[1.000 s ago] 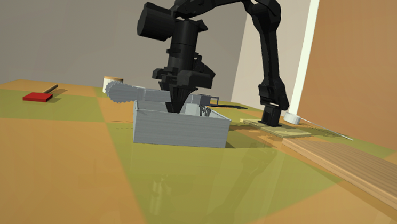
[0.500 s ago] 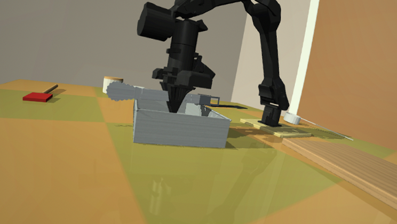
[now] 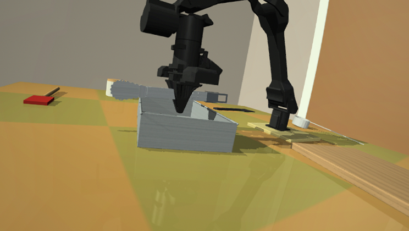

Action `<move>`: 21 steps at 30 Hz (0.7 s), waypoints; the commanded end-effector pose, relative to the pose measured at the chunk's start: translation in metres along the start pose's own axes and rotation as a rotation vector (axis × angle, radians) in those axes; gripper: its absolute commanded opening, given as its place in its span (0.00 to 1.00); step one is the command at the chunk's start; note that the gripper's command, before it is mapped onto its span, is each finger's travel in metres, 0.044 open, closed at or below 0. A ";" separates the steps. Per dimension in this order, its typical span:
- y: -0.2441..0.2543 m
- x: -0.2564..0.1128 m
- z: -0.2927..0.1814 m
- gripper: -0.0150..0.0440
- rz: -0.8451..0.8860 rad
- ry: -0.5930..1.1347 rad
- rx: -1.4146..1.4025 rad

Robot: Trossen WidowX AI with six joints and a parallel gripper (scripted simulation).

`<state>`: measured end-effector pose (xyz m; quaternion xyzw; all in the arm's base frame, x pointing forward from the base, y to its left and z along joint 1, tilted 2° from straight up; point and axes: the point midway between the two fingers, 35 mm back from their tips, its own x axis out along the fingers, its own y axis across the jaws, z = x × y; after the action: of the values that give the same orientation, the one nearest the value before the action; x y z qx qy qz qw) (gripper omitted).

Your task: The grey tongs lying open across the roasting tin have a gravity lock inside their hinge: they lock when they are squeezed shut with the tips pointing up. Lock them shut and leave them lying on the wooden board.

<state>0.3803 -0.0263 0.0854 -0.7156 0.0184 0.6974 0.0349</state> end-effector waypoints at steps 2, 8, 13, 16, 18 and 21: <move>0.000 -0.050 -0.007 0.00 0.000 0.028 0.002; -0.001 -0.113 0.003 0.00 0.001 0.027 0.007; -0.001 -0.115 0.004 0.00 0.001 0.027 0.007; -0.001 -0.115 0.004 0.00 0.001 0.027 0.007; -0.001 -0.115 0.004 0.00 0.001 0.027 0.007; -0.001 -0.111 0.004 0.00 0.000 0.018 -0.003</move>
<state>0.3737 -0.0273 0.1963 -0.7218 0.0200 0.6909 0.0360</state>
